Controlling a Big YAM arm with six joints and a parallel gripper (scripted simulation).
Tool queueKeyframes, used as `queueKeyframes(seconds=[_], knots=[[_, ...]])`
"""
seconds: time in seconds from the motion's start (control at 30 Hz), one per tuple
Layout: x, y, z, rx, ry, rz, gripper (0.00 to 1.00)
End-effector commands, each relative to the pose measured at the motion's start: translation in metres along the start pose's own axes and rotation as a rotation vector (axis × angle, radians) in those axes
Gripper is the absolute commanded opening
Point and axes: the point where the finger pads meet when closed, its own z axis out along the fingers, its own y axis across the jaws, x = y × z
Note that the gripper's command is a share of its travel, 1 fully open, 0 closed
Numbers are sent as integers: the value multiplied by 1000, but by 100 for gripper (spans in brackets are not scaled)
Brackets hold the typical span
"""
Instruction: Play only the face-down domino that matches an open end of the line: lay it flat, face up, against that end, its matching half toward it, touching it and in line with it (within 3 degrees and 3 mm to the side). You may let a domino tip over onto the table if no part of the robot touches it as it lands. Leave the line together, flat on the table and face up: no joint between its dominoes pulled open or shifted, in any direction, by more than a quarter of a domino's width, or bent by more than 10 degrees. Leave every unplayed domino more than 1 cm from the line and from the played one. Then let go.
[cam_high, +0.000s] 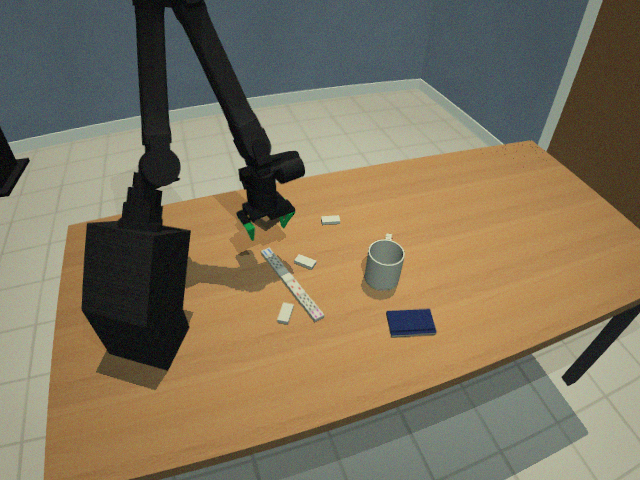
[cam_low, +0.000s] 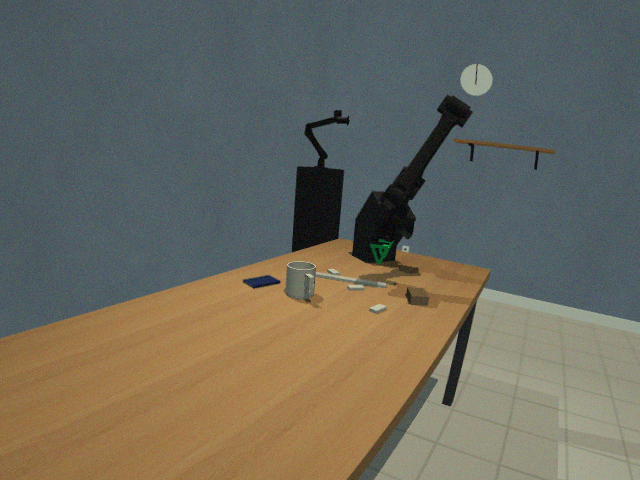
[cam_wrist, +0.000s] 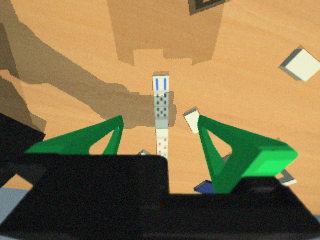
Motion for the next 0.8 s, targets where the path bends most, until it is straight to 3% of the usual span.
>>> queueKeyframes(seconds=[0.0, 0.6, 0.77], knots=[[0, -4, -1, 13, 1, 2, 94], [0, -2, -1, 4, 1, -1, 94], [28, 1, -43, 4, 1, -1, 94]])
